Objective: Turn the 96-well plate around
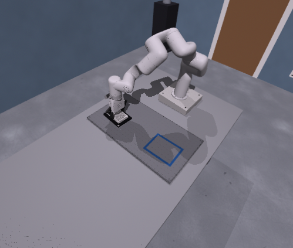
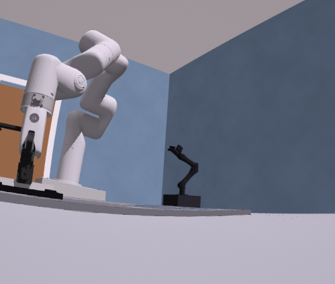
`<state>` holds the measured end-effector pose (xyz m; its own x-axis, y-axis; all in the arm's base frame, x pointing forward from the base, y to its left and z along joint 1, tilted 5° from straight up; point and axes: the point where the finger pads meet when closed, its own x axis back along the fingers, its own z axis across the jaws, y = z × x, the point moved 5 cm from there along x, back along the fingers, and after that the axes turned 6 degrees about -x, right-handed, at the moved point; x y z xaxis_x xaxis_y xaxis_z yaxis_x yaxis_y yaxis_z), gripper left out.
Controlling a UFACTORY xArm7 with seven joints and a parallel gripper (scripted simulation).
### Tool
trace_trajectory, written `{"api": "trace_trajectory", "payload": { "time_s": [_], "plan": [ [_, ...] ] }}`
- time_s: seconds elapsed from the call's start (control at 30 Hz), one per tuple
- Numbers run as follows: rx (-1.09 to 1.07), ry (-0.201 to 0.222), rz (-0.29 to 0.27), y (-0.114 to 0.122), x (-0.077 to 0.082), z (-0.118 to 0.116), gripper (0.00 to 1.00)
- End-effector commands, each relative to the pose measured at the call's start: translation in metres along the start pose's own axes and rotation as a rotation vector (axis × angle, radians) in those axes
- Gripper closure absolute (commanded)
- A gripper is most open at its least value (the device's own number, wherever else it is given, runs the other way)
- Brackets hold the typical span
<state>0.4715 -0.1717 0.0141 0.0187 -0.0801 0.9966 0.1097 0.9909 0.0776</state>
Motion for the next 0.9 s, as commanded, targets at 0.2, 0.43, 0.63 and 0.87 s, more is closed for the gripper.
{"api": "trace_trajectory", "payload": {
  "time_s": [0.2, 0.43, 0.63, 0.87],
  "plan": [
    [0.0, -0.004, 0.001, -0.0006, 0.0017, -0.0013, 0.0],
    [0.0, -0.004, 0.001, -0.0006, 0.0023, -0.0013, 1.0],
    [0.0, -0.004, 0.001, -0.0006, 0.0022, -0.0012, 1.0],
    [0.0, -0.004, 0.001, -0.0006, 0.0022, -0.0012, 1.0]
  ]
}}
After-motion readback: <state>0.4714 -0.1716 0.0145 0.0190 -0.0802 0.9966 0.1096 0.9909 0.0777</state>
